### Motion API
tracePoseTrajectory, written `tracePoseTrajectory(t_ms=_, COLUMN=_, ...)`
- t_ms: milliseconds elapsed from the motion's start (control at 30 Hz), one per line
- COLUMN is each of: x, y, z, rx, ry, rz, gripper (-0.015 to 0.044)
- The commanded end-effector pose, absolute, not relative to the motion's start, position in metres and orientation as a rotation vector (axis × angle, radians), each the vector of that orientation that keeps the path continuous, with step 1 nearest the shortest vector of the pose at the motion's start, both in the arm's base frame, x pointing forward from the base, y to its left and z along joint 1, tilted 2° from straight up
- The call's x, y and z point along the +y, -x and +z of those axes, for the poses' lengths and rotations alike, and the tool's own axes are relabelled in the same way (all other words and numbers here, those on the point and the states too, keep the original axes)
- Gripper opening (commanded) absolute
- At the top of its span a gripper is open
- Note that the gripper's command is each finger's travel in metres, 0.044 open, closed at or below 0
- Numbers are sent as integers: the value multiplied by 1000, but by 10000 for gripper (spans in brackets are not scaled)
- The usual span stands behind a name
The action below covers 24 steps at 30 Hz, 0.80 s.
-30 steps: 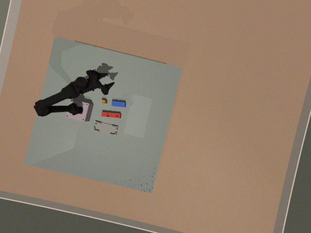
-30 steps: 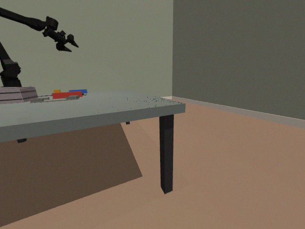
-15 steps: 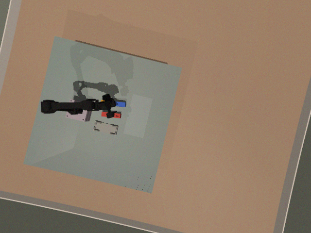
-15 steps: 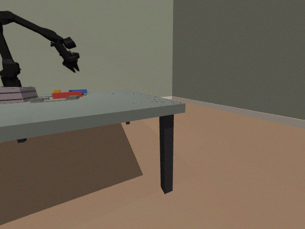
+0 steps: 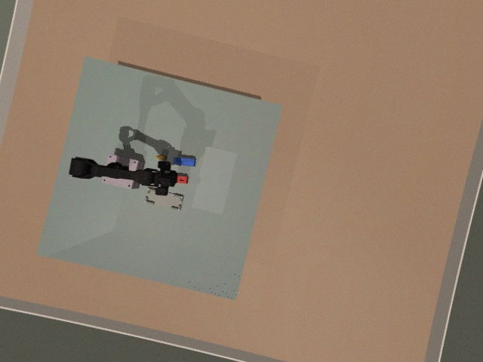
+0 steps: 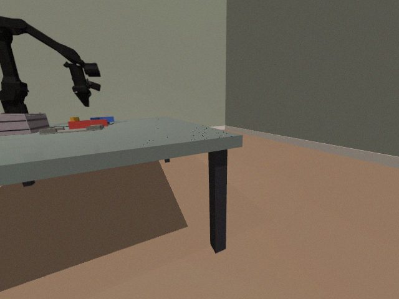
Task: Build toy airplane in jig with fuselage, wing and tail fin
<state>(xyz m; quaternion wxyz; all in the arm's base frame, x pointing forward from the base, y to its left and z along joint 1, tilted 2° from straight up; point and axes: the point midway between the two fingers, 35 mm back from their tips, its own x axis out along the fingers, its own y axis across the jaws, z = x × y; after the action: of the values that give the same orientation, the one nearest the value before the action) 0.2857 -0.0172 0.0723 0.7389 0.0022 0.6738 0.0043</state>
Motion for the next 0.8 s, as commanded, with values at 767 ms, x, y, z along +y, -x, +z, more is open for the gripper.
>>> tracePoseTrajectory(t_ms=767, x=-18, y=-284, z=-5, rx=1515, ry=-11, rz=1, gripper=440)
